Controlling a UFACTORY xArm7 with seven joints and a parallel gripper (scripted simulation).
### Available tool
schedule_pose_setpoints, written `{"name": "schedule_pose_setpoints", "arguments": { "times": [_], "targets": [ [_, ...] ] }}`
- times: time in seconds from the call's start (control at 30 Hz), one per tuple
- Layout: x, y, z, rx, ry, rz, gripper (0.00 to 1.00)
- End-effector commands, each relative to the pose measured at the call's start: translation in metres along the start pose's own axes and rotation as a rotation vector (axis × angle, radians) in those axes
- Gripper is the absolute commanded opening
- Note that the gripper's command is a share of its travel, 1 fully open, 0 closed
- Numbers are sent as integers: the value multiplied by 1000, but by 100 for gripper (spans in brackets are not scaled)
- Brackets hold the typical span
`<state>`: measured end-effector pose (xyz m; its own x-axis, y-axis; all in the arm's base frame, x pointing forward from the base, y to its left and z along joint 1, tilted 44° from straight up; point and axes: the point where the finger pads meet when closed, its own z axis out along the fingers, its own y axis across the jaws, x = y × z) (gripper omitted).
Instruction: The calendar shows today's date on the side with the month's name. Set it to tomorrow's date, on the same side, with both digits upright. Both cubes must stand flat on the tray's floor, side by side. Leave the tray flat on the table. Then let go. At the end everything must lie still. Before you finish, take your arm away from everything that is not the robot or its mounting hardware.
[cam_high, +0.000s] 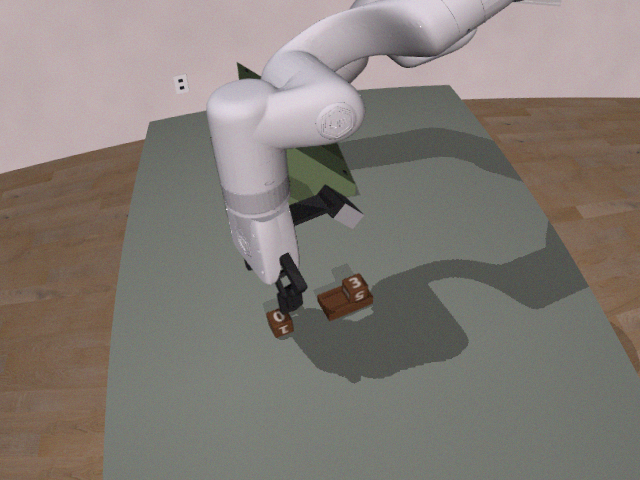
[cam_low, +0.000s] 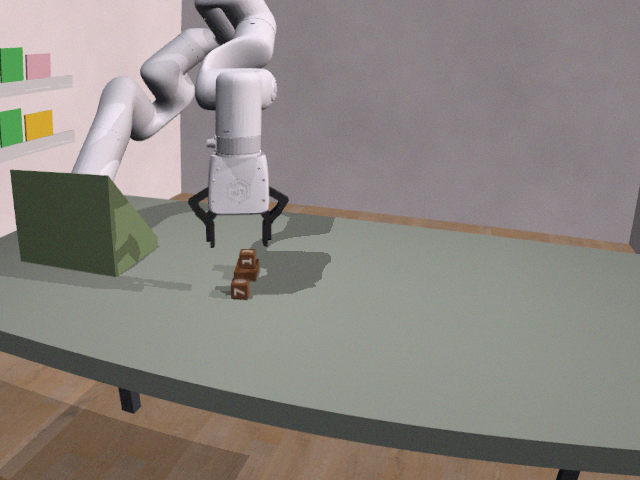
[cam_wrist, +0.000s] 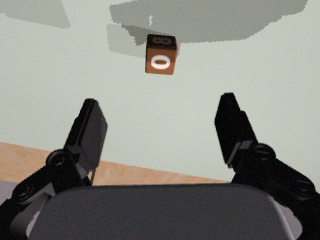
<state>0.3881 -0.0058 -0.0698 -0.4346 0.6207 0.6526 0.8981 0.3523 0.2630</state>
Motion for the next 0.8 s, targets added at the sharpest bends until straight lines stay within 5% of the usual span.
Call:
{"name": "schedule_pose_setpoints", "arguments": {
  "times": [0.0, 0.1, 0.13, 0.77],
  "targets": [
    [-1, 1, -1, 5, -5, 139, 100],
    [-1, 1, -1, 5, -5, 148, 100],
    [-1, 1, -1, 5, -5, 148, 47],
    [-1, 1, -1, 5, -5, 148, 47]
  ]
}}
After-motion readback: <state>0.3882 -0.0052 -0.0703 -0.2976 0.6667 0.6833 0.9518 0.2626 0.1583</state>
